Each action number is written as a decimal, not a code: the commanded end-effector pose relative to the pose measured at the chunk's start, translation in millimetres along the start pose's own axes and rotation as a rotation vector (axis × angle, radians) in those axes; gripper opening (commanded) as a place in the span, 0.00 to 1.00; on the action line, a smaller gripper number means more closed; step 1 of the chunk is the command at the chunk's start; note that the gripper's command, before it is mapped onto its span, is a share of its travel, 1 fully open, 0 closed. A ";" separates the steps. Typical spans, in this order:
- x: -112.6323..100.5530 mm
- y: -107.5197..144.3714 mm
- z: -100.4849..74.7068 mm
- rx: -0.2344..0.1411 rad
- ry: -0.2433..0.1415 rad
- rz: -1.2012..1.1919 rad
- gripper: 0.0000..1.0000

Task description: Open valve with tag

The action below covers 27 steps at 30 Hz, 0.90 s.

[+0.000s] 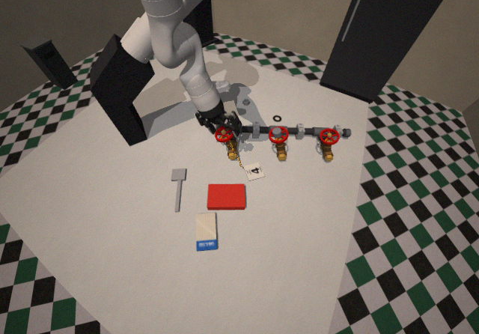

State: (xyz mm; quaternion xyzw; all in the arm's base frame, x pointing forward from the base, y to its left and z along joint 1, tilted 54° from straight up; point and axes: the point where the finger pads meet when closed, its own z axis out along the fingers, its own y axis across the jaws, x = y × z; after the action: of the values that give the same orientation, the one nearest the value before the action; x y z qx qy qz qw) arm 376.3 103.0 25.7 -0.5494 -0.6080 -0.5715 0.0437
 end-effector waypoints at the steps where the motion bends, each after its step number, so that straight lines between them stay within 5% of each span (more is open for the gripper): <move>1: -1.7 0.2 0.1 0.000 -0.002 0.018 1.00; 9: -1.7 0.2 0.1 0.000 -0.002 0.023 1.00; 10: -1.7 0.2 0.1 0.000 -0.002 0.024 0.75; 27: -1.7 0.2 0.1 0.000 -0.002 0.023 0.75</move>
State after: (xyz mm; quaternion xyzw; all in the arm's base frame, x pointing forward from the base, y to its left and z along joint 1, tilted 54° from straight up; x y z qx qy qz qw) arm 375.4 102.9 25.3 -0.5531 -0.6049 -0.5708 0.0480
